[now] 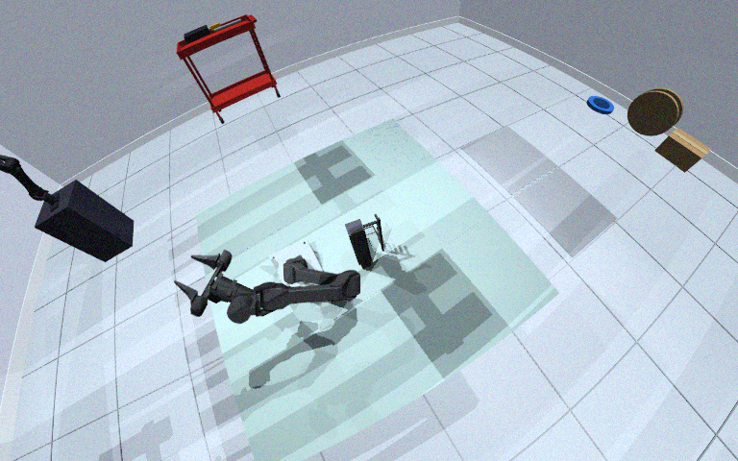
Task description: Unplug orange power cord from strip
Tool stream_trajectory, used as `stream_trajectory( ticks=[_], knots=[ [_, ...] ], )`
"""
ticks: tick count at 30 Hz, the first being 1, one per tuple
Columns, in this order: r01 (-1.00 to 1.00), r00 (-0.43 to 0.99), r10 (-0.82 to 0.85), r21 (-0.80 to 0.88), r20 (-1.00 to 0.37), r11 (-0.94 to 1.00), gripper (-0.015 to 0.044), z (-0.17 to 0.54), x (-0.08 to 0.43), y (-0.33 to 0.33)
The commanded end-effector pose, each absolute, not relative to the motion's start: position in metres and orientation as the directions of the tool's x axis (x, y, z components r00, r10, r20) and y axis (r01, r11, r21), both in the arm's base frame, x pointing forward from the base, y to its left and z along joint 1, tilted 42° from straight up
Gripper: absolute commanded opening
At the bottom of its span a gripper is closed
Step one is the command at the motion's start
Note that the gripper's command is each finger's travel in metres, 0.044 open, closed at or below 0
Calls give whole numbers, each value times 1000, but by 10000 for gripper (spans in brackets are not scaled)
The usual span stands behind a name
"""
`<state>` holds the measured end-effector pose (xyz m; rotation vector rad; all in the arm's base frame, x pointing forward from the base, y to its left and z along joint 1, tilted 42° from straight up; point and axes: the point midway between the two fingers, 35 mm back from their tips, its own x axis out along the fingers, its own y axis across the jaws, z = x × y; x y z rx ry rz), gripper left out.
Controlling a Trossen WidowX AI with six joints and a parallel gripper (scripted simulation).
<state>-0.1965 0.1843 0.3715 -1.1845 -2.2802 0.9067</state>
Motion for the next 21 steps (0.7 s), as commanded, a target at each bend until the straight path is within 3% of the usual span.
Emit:
stream_trajectory(
  ticks=[1, 9, 15, 21],
  knots=[
    [566, -546, 836, -711, 55, 417, 374, 370, -196, 186],
    [651, -208, 949, -758, -235, -45, 164, 308, -153, 274],
    [555, 104, 896, -722, -432, -412, 160, 257, -79, 322],
    [323, 347, 732, -658, -587, -681, 160, 212, -1, 341]
  ],
)
